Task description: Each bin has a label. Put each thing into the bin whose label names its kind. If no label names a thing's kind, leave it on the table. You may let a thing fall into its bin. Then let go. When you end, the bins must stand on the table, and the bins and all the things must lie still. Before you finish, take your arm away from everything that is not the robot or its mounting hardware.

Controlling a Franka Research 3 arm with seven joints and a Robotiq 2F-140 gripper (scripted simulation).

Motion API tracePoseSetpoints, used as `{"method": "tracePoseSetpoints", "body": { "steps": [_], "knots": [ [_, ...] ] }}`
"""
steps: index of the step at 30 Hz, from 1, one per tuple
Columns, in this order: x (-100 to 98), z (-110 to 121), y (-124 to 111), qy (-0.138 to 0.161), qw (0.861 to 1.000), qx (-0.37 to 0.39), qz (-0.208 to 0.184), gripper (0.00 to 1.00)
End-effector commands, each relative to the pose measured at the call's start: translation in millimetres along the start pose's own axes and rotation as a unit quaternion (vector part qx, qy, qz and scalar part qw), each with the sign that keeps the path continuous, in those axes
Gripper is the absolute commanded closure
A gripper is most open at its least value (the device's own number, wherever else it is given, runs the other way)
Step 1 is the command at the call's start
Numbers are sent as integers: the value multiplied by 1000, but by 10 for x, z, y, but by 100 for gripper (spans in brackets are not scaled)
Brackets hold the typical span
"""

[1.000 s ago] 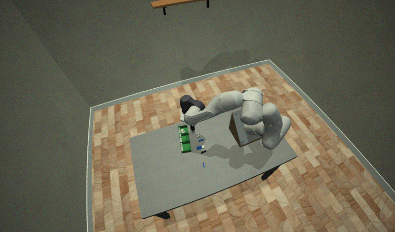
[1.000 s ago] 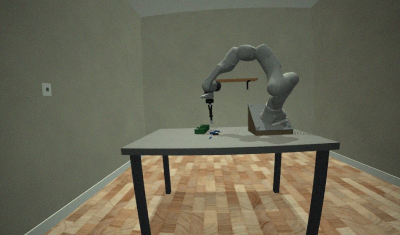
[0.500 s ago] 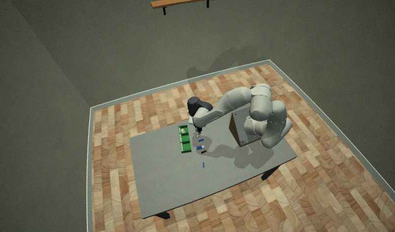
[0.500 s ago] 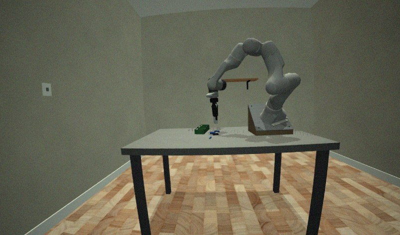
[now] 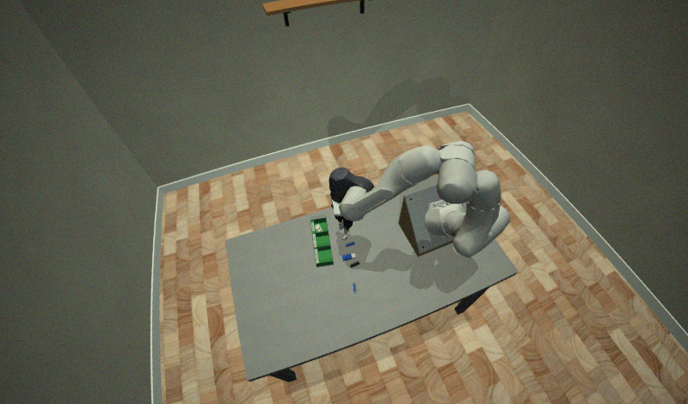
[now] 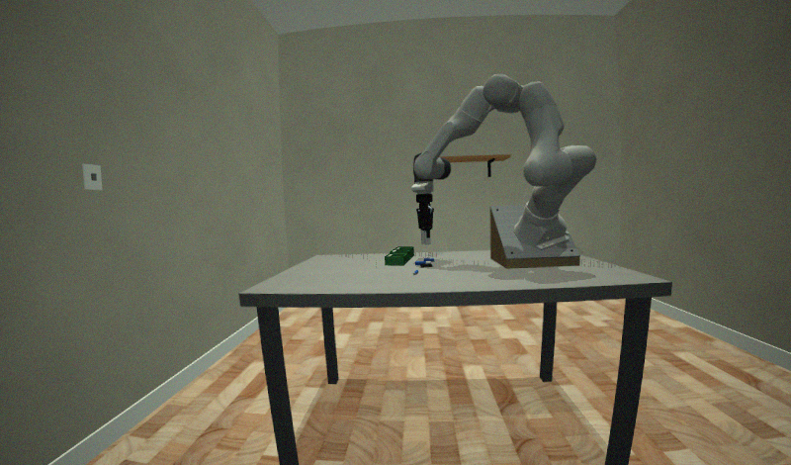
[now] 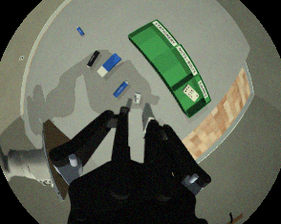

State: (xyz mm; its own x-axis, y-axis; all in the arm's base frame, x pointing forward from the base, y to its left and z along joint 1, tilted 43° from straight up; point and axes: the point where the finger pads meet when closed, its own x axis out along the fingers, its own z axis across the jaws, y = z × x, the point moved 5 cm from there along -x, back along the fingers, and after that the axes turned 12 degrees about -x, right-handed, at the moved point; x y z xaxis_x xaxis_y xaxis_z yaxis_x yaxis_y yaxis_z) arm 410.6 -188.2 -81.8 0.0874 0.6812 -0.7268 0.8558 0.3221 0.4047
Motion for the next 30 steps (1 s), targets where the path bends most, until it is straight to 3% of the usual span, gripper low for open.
{"method": "tracePoseSetpoints", "body": {
  "steps": [1,30],
  "knots": [
    [0,13,6,-4,1000,-24,1,82],
    [0,-15,11,-4,1000,-24,1,82]
  ]
}}
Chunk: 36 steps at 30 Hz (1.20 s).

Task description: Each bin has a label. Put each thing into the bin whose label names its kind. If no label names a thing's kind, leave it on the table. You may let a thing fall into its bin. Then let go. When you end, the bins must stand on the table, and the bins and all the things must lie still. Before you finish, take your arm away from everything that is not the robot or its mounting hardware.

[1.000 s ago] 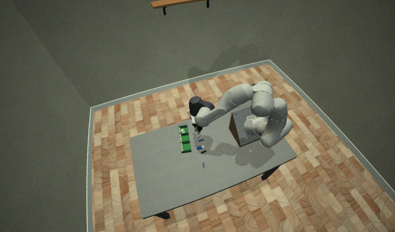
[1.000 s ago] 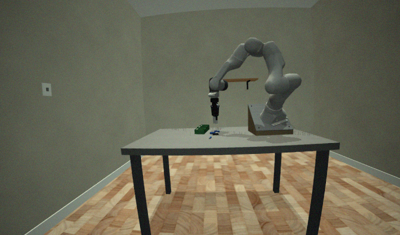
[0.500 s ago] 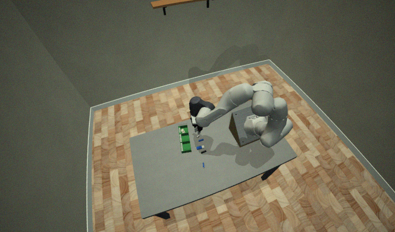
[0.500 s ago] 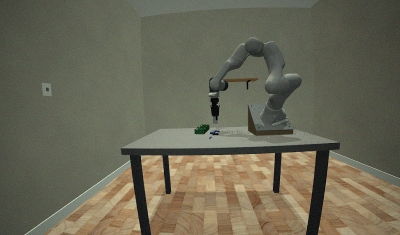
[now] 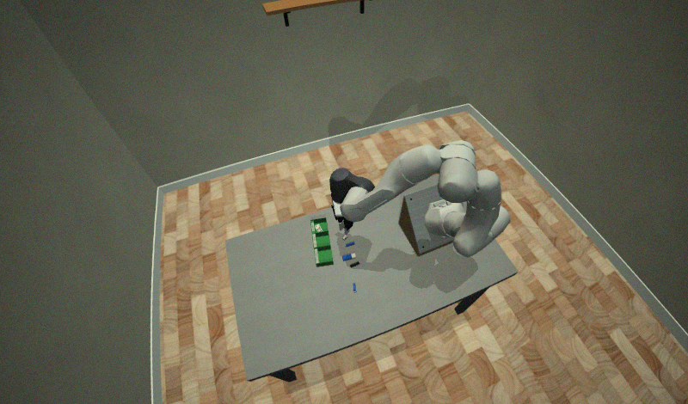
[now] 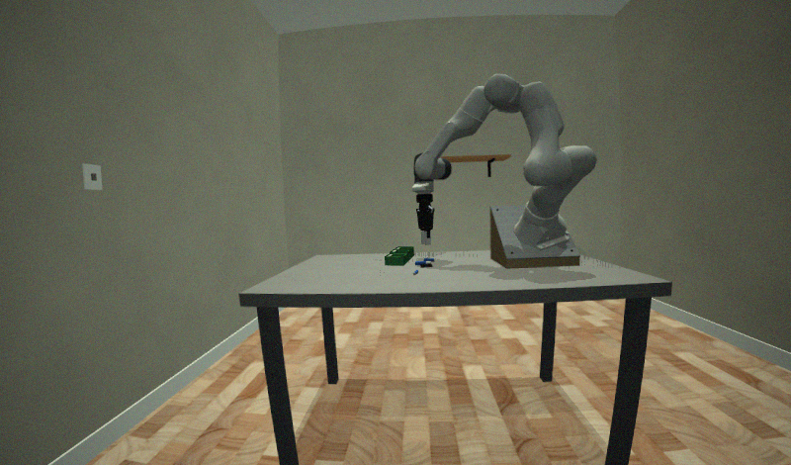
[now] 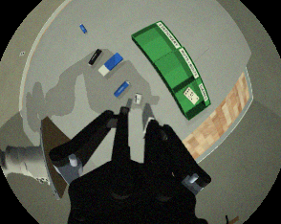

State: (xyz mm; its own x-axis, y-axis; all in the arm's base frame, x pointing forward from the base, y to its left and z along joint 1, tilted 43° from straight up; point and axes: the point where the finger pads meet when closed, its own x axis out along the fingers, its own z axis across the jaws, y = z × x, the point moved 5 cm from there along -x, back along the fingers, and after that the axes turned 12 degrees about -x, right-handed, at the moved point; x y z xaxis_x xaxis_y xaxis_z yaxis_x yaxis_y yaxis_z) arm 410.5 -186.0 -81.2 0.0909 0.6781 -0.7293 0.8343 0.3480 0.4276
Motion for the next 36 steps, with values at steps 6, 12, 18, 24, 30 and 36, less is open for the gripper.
{"method": "tracePoseSetpoints", "body": {
  "steps": [6,12,18,24,30,36],
  "knots": [
    [190,1,3,-2,1000,-3,0,82],
    [350,12,1,-2,1000,-3,0,82],
    [580,32,1,-2,1000,-3,0,82],
    [580,52,1,-2,1000,-3,0,82],
    [646,42,0,-2,1000,-3,0,82],
    [700,25,-2,-2,1000,-3,0,82]
  ]
}}
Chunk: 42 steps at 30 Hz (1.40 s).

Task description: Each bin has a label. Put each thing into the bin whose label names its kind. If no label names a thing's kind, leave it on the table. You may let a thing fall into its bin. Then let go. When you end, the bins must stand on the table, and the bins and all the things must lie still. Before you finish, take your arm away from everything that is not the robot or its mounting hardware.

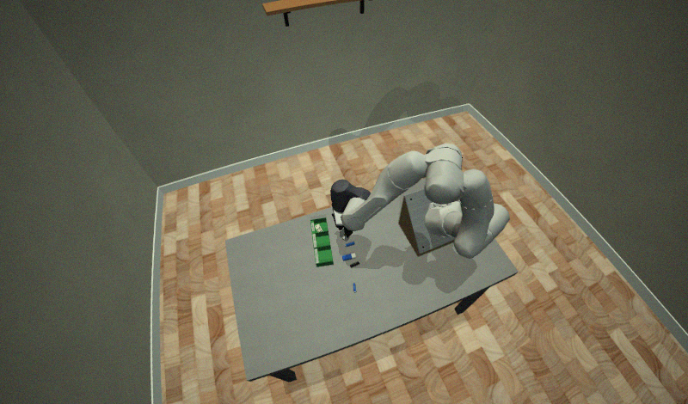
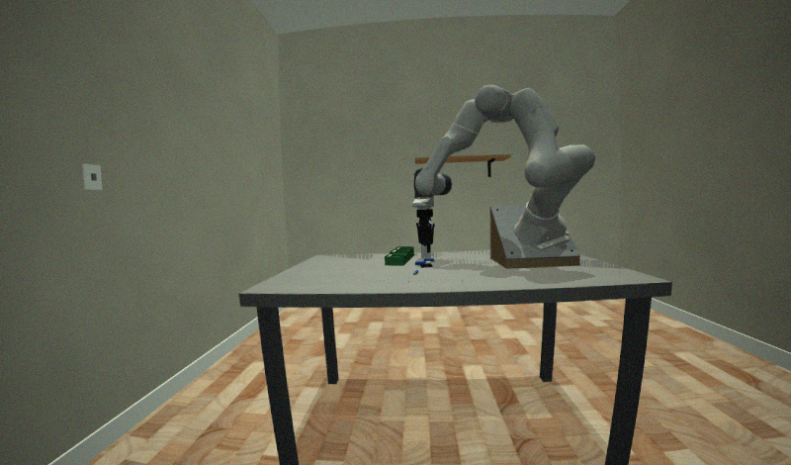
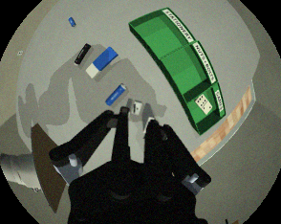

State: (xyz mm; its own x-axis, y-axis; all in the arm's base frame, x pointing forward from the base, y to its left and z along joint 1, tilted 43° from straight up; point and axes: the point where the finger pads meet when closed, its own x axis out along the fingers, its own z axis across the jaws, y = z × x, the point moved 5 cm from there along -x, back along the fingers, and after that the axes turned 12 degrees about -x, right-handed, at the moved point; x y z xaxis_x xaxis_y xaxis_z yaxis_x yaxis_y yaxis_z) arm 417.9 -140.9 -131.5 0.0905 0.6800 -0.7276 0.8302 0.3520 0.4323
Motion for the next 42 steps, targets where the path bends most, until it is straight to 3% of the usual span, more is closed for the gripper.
{"method": "tracePoseSetpoints", "body": {
  "steps": [1,12,13,42],
  "knots": [
    [20,6,-6,-3,1000,0,0,82],
    [20,-6,-9,-3,1000,0,0,82],
    [20,-6,-9,-3,1000,0,0,94],
    [20,-6,-9,-3,1000,0,0,94]
  ]
}}
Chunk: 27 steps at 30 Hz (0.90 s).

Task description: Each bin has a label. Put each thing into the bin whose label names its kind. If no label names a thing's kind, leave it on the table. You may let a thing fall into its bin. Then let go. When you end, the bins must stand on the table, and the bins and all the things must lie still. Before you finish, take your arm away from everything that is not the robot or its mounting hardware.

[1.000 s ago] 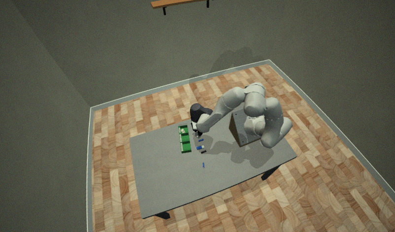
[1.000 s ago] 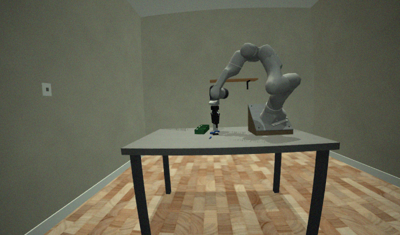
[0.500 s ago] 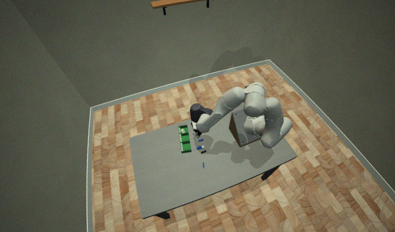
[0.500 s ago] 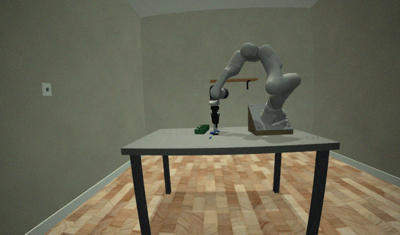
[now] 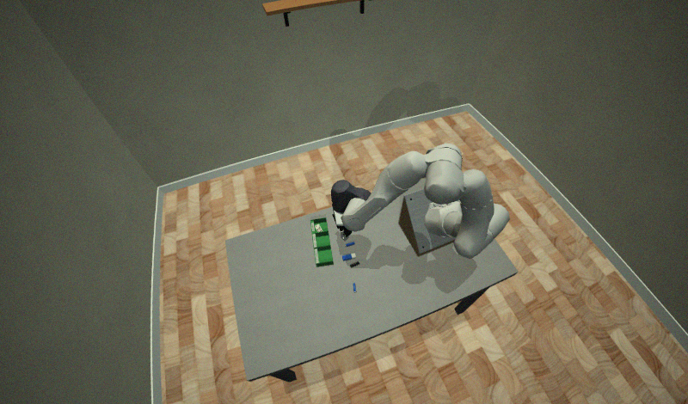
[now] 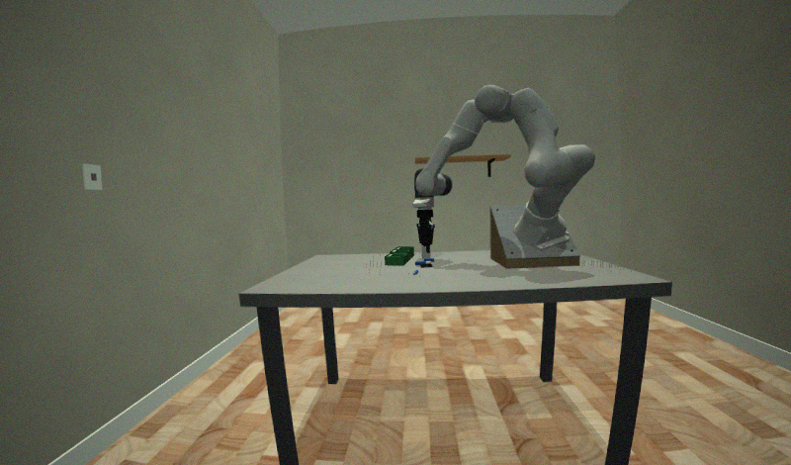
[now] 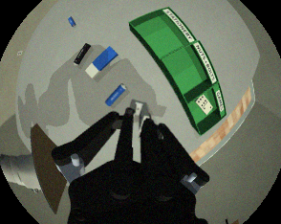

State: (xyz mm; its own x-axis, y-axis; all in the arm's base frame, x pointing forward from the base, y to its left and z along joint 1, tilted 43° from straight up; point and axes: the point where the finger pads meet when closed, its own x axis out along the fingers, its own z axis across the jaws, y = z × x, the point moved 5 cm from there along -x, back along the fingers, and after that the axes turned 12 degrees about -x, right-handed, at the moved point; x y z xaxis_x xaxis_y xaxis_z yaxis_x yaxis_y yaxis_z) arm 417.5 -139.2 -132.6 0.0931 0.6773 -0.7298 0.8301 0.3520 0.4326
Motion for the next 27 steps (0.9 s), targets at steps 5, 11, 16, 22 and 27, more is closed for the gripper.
{"method": "tracePoseSetpoints", "body": {
  "steps": [5,11,16,22,27],
  "knots": [
    [-99,1,-8,-1,1000,0,-1,94],
    [-299,1,-7,-1,1000,0,-1,94],
    [-399,1,-7,-1,1000,0,-1,94],
    [-599,1,-7,-1,1000,0,-1,94],
    [-599,1,-7,-1,1000,0,-1,94]
  ]
}}
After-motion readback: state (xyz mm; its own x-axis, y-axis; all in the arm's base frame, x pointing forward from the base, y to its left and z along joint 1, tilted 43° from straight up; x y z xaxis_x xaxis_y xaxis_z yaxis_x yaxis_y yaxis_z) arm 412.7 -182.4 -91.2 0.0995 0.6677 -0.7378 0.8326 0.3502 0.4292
